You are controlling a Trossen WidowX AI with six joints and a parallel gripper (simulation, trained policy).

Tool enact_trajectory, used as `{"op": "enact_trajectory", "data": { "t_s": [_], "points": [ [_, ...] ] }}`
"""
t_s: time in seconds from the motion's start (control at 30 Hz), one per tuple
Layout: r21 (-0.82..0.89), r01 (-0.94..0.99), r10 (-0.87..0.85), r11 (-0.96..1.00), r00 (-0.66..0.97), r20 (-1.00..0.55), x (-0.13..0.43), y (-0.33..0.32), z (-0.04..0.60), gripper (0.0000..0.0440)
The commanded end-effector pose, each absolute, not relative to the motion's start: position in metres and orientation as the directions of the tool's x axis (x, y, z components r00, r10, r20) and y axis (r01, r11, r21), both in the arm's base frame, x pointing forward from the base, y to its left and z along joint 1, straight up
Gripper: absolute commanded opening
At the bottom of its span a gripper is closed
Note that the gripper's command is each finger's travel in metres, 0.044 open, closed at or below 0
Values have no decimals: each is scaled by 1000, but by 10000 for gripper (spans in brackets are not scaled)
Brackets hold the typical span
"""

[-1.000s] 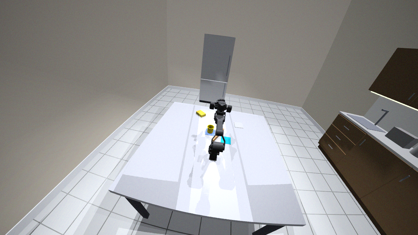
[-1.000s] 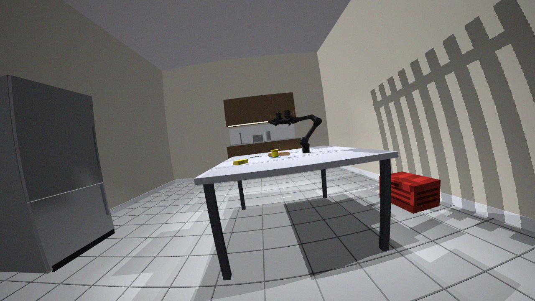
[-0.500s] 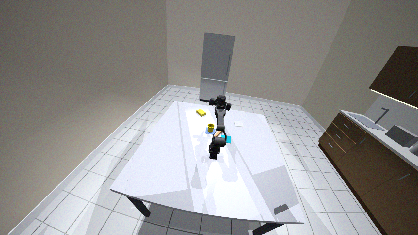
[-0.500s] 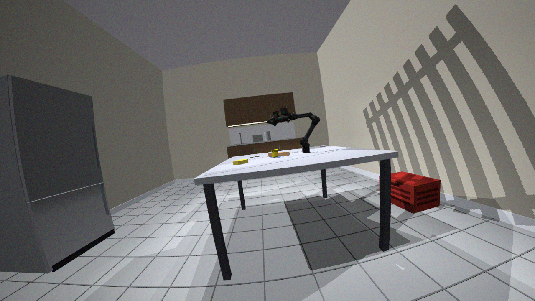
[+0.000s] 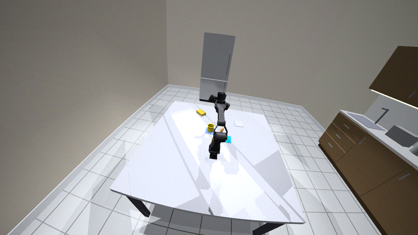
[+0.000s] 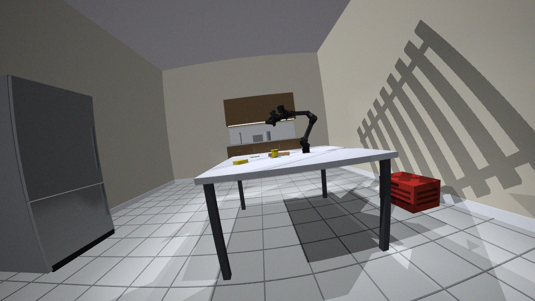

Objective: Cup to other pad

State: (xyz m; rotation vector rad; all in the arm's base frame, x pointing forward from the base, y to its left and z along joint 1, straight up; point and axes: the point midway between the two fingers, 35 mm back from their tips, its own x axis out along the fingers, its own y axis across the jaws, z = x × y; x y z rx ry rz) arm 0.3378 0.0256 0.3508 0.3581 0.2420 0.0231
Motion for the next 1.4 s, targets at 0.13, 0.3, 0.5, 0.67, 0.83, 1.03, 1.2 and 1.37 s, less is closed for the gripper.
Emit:
{"op": "enact_trajectory", "data": {
  "t_s": [0.13,0.3,0.5,0.67,0.83,1.03,1.2,1.37],
  "points": [
    [428,67,82,901,944,-320,346,32,346,166],
    [478,110,91,871,922,-378,350,37,344,171],
    [529,172,100,831,889,-447,353,42,340,176],
    [561,232,107,795,856,-505,356,46,335,178],
    [581,297,111,758,819,-563,357,49,329,179],
    [588,381,112,713,767,-632,359,53,320,177],
    [579,451,111,679,717,-688,359,56,311,174],
    [557,519,107,648,662,-742,358,58,301,169]
  ]
}}
